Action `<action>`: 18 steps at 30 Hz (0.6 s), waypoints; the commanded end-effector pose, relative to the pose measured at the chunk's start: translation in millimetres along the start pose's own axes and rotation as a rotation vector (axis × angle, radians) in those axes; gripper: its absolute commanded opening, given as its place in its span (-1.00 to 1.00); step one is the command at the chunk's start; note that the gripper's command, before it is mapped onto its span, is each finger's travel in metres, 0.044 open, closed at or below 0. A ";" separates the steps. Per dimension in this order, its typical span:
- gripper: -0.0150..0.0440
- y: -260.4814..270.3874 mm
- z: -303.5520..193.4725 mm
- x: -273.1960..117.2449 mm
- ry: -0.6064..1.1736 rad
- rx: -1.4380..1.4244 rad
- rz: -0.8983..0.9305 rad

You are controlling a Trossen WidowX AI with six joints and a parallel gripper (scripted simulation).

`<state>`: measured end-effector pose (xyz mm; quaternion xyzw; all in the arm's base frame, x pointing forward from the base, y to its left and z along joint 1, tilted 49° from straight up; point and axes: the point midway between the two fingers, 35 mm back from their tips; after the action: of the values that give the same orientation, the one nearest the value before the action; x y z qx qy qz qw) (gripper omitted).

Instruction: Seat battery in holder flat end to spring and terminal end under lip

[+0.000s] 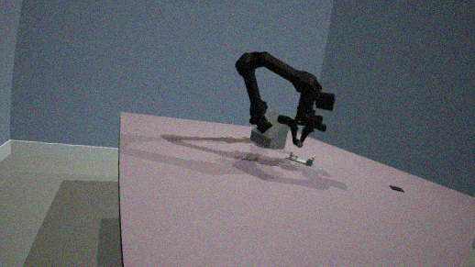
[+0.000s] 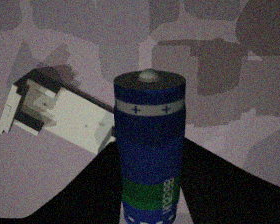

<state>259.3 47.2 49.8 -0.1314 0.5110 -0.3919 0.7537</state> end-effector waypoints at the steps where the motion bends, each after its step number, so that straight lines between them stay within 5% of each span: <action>1: -0.20 11.3 -4.2 -2.7 0.004 -0.244 0.002; 14: -0.20 40.1 -20.3 -8.6 0.005 -0.979 -0.003; 18: -0.20 41.6 -21.2 -8.9 0.005 -1.017 -0.004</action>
<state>257.6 81.9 23.5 -0.4622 0.6336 -0.1179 0.6091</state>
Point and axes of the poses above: the point midway between the two fingers, 35 mm back from their tips, its own x axis out along the fingers, its own y axis across the jaws, z = x × y, and after that the axes turned 5 degrees about x, right-handed
